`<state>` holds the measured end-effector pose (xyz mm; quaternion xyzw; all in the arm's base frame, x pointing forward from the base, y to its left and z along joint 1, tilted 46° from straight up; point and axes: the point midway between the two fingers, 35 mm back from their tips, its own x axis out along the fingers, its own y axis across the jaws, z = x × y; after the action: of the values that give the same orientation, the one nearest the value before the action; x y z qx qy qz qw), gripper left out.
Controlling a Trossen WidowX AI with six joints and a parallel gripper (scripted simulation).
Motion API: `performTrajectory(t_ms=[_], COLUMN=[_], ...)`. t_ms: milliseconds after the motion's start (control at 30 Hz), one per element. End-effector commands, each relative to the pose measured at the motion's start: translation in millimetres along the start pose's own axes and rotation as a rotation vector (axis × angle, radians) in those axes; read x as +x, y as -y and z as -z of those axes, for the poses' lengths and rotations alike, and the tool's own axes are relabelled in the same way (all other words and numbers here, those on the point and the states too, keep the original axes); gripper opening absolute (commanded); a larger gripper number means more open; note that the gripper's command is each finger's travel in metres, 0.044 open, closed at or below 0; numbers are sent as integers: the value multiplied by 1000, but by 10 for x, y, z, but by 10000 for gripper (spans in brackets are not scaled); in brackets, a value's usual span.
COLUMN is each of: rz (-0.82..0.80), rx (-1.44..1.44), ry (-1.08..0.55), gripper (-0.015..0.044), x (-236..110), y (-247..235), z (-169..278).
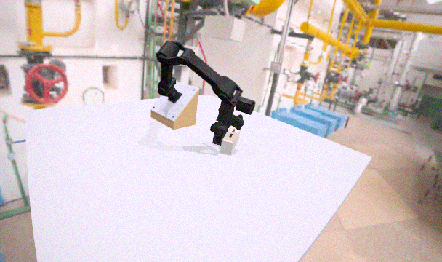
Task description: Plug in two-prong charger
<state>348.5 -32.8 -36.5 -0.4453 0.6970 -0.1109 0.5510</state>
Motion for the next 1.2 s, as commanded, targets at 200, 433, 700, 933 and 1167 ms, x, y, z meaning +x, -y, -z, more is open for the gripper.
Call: performTrajectory(t_ms=[200,433,700,933,1167], rz=[-1,-1,-1,-1,-1], rx=[12,12,12,12,12], ry=[18,18,18,18,18], gripper=[0,0,0,0,0], x=[-31,-32,-32,-30,-25], y=[-1,0,1,1,2], z=[-30,-35,-46,-54,-62])
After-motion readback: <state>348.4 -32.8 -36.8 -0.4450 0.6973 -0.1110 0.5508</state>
